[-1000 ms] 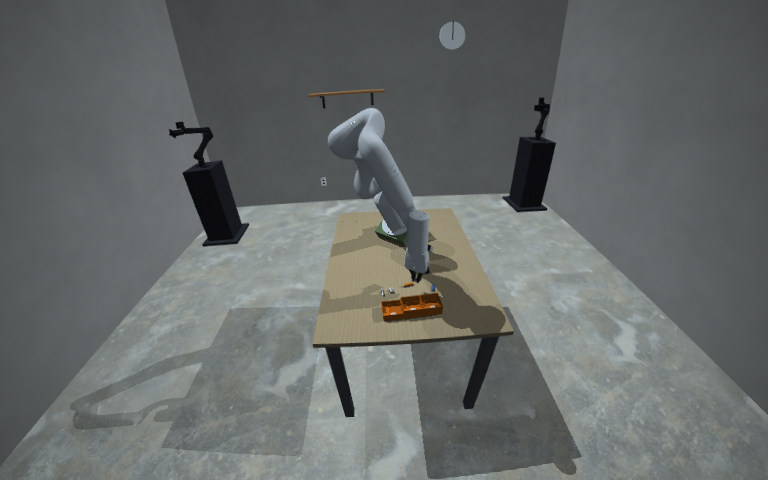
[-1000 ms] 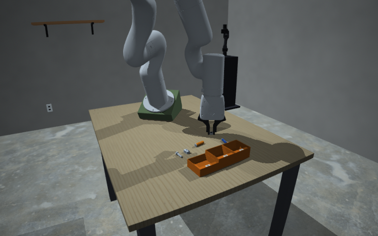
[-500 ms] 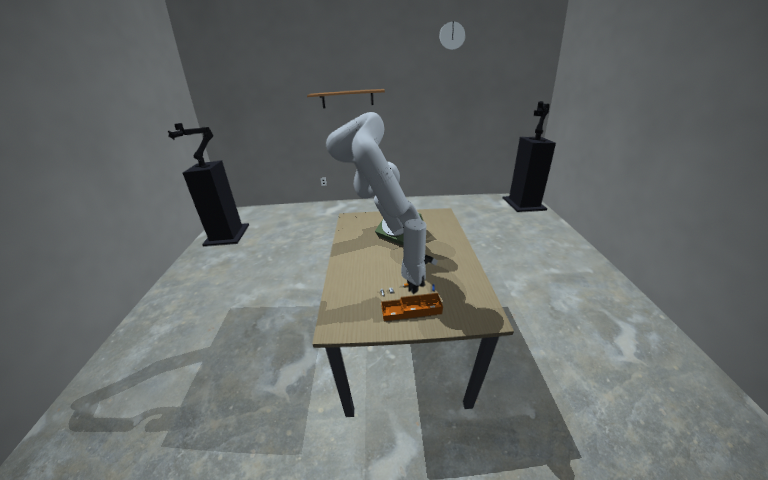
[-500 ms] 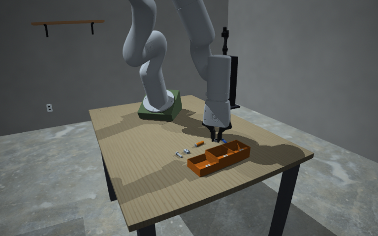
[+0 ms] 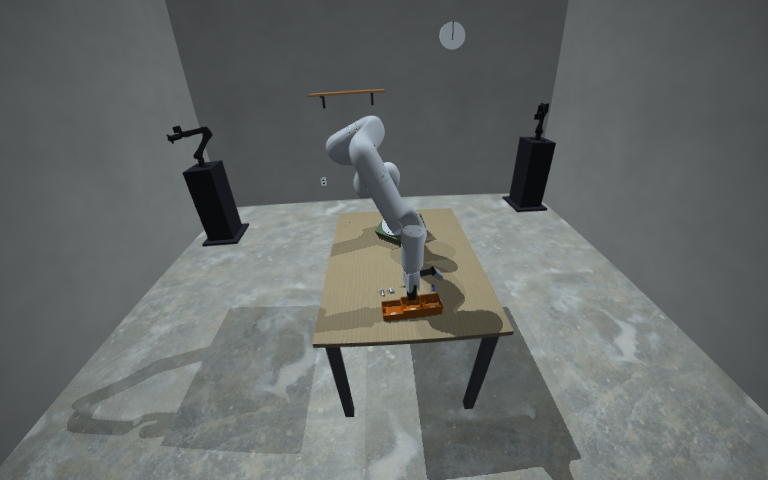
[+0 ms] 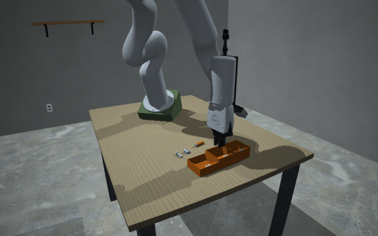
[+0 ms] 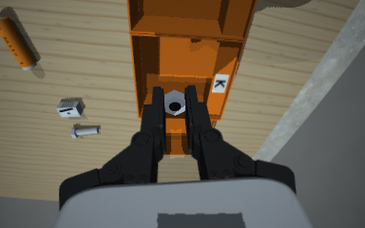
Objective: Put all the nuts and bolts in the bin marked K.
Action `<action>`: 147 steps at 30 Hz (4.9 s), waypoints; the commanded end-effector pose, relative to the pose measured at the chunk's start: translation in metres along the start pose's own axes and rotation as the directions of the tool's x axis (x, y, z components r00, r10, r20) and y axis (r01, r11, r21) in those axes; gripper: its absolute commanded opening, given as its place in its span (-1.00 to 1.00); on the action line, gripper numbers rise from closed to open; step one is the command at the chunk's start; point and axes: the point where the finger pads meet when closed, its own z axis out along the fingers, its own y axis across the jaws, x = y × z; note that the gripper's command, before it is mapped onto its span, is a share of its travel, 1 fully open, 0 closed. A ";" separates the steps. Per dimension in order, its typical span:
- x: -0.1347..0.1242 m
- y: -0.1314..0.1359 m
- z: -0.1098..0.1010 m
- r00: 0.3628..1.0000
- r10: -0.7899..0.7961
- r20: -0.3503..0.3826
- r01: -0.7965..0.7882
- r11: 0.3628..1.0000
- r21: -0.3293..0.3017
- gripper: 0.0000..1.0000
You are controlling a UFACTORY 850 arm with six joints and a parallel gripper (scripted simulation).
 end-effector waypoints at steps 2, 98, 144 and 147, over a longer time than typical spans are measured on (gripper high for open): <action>0.000 0.001 -0.001 0.996 0.084 0.009 -0.084 0.996 -0.016 -1.00; 0.000 0.001 0.019 0.996 0.084 0.009 -0.084 0.996 -0.016 -0.39; -0.102 -0.126 -0.005 0.312 -0.949 0.041 0.950 0.313 0.008 -0.42; -0.102 -0.126 -0.005 0.236 -0.971 0.042 0.971 0.237 0.010 -0.42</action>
